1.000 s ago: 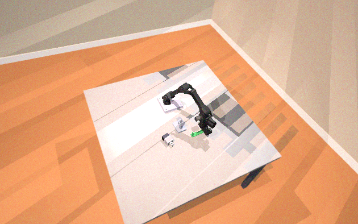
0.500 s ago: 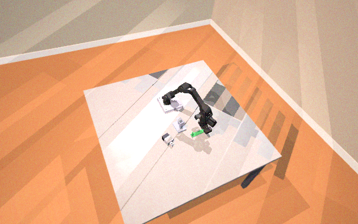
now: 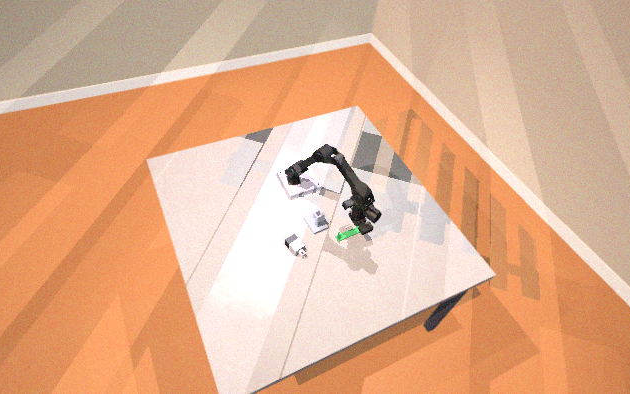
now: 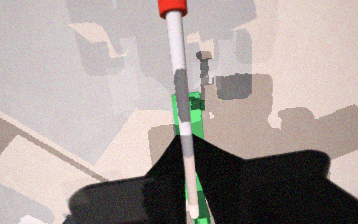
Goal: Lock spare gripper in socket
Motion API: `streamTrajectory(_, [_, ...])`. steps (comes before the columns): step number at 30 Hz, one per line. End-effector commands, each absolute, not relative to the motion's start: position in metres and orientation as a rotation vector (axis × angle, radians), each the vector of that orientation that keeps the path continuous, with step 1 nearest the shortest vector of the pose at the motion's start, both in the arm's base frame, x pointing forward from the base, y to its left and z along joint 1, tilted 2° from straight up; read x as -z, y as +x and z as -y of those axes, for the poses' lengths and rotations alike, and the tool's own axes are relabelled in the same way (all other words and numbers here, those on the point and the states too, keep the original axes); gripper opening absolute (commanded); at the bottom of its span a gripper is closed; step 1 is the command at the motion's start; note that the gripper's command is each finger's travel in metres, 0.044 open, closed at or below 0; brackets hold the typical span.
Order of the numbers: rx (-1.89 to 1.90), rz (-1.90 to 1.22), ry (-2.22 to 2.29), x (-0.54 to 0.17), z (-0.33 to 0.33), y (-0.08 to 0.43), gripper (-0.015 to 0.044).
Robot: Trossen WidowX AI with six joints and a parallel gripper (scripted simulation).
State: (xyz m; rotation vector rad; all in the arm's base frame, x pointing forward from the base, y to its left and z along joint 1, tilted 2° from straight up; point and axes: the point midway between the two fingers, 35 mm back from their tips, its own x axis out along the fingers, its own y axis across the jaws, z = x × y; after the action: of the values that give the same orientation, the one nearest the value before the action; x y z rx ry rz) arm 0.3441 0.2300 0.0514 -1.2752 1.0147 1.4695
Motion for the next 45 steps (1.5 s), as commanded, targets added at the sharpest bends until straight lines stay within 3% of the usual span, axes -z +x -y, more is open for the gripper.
streamTrajectory(1, [-1.470,-1.015,-1.277,-0.053,-0.224,0.347,0.0000])
streamTrajectory(18, [-1.470,-1.014,-1.284,-0.064,-0.176,0.365,0.0000])
streamTrajectory(45, [-1.476,-1.016,-1.280,-0.029,-0.177,0.366,0.0000])
